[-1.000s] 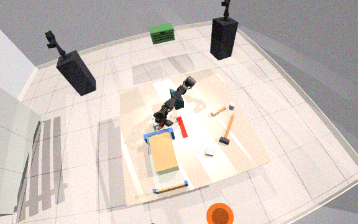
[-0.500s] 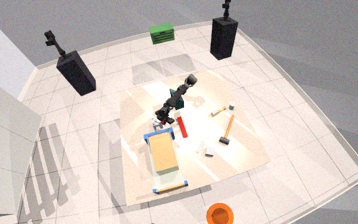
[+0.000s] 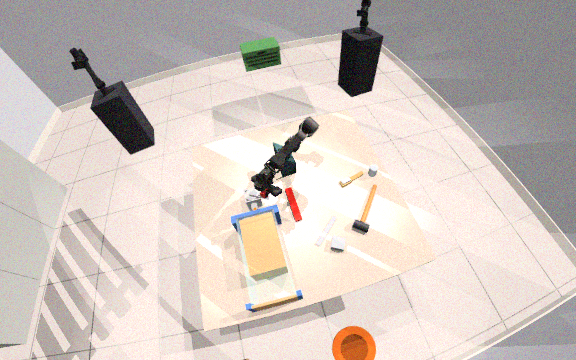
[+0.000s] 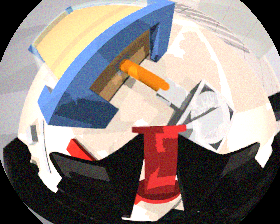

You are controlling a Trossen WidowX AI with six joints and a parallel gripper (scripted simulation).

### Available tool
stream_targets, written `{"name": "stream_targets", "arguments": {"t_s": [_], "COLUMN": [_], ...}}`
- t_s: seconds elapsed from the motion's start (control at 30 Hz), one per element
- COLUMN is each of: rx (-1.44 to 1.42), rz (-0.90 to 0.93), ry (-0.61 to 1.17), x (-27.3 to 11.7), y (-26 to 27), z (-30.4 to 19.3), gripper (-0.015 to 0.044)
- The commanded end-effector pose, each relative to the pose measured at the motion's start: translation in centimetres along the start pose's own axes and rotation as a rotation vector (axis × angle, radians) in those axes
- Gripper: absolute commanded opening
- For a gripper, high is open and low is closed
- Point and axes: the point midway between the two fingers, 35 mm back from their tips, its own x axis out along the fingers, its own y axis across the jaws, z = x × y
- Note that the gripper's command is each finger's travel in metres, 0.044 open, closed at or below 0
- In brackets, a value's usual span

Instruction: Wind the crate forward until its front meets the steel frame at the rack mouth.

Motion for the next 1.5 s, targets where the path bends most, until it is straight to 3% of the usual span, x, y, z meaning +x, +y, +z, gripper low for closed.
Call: {"name": "stream_targets", "arguments": {"t_s": [0.0,1.47], "rx": [0.018,0.019], "rz": [-0.003,-0.007], "ry": [0.020,0.020], "x": [-0.6,-2.5], "y": [-0.6,-6.0], "z": [-1.4,-5.3], "gripper": [0.0000,0.0000]}}
